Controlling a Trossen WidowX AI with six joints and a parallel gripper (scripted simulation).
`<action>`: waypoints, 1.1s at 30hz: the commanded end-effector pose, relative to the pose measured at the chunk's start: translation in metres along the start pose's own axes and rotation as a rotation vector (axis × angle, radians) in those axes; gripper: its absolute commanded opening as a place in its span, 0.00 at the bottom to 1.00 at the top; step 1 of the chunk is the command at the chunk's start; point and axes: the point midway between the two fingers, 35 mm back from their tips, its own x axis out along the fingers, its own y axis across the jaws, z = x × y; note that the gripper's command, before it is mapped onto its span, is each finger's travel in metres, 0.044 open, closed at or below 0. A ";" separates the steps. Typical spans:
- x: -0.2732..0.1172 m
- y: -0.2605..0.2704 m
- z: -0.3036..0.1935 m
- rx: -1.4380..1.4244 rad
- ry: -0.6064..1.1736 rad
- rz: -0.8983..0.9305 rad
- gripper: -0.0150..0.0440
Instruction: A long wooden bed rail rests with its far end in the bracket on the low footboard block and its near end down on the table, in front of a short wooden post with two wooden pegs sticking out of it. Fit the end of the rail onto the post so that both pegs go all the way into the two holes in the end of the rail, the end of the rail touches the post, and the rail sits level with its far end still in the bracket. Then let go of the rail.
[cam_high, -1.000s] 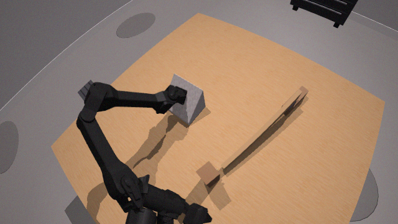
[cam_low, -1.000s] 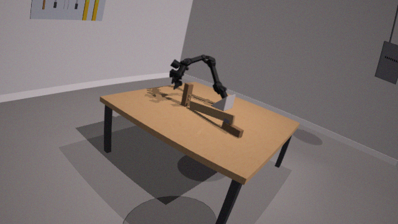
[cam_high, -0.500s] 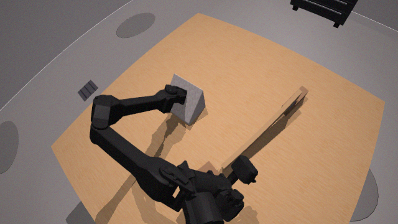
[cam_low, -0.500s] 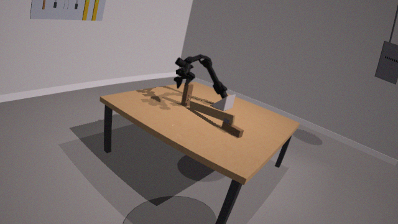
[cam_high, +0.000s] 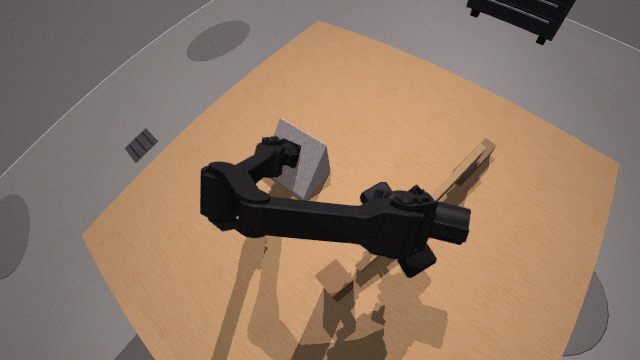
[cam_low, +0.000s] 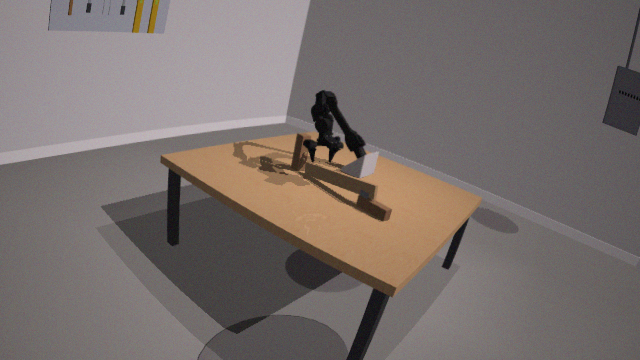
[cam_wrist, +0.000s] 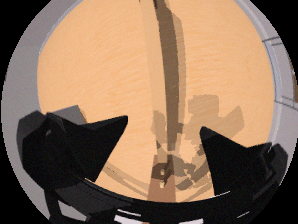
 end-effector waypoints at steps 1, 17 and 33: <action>0.003 0.008 0.004 -0.213 0.093 0.000 1.00; 0.017 0.007 0.004 -0.213 0.092 0.000 1.00; 0.043 0.006 0.002 -0.213 0.092 -0.001 1.00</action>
